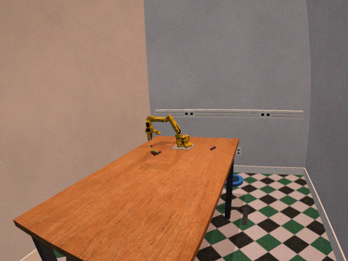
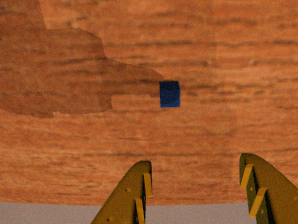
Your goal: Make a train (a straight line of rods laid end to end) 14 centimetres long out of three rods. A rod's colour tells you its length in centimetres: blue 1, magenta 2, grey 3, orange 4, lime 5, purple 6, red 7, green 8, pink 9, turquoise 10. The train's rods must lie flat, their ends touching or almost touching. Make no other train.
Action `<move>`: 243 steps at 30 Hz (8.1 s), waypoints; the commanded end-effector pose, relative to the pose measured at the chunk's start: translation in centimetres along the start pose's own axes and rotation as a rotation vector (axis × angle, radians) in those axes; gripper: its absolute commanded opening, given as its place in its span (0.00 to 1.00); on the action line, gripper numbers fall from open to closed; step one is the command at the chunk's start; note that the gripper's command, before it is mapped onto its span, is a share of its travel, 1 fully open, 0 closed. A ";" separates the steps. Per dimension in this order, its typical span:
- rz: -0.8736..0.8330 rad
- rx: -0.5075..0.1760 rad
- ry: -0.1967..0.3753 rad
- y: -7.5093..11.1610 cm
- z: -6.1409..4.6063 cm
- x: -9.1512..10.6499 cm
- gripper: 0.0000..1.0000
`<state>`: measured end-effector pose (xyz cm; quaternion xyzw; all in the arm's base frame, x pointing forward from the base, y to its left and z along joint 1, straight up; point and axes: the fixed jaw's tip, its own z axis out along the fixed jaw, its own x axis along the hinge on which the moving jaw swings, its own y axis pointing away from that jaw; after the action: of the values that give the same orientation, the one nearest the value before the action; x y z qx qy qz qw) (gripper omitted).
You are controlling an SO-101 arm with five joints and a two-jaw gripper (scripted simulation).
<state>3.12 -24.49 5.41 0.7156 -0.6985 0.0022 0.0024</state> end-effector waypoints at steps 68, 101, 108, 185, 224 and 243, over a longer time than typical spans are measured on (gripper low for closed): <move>0.002 -0.004 -0.043 0.3 5.7 -0.7 0.19; 0.002 -0.004 -0.043 0.3 5.7 -0.7 0.06; 0.002 -0.004 -0.043 0.3 5.7 -0.7 0.02; -0.004 -0.006 -0.042 -0.7 2.1 -0.6 0.00; -0.240 -0.030 -0.025 -18.9 2.2 -14.7 0.00; -0.410 -0.034 -0.003 -19.8 2.3 -31.6 0.00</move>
<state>22.52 4.38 2.60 0.8344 -0.5503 -0.0215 0.0225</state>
